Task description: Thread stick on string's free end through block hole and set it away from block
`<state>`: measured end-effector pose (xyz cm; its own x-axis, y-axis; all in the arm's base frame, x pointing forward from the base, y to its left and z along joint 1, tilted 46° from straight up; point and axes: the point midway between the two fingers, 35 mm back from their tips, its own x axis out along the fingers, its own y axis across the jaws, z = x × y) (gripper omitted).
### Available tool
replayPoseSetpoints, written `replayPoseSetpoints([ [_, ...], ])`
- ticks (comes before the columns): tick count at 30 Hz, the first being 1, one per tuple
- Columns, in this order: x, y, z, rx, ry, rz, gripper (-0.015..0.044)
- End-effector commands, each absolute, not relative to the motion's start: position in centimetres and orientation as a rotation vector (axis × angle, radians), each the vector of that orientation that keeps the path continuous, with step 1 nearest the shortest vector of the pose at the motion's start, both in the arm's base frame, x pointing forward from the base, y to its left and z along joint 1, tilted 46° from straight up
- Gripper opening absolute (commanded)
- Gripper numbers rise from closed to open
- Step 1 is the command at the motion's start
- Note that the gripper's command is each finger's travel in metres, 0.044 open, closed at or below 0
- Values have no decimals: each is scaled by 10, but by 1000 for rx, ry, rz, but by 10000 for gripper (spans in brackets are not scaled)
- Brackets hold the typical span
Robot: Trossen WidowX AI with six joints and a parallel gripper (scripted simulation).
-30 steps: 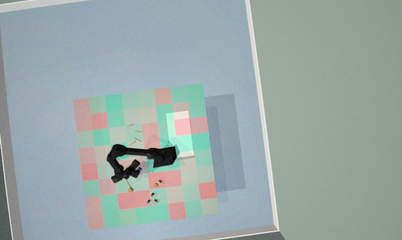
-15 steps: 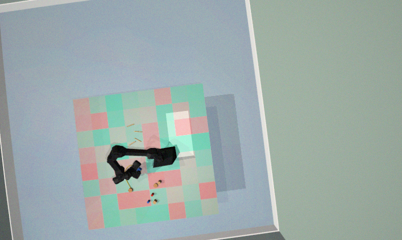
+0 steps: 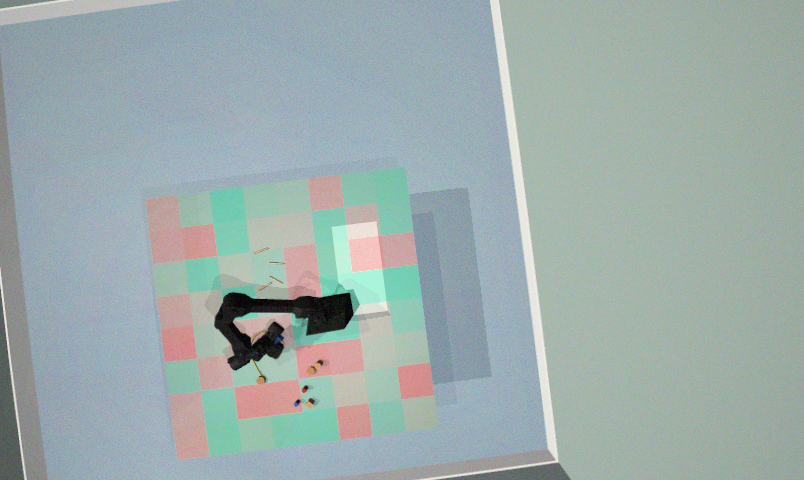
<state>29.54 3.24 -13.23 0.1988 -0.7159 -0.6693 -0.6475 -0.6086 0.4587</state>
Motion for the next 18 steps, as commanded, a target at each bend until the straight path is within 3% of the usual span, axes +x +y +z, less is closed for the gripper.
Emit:
replayPoseSetpoints([
  [1,293,32,-134,2369,-1357,-1402,0],
  [5,293,33,-134,2369,-1356,-1402,0],
  [10,295,33,-133,2372,-1352,-1394,121],
  [18,285,83,-85,2374,-1349,-1400,121],
])
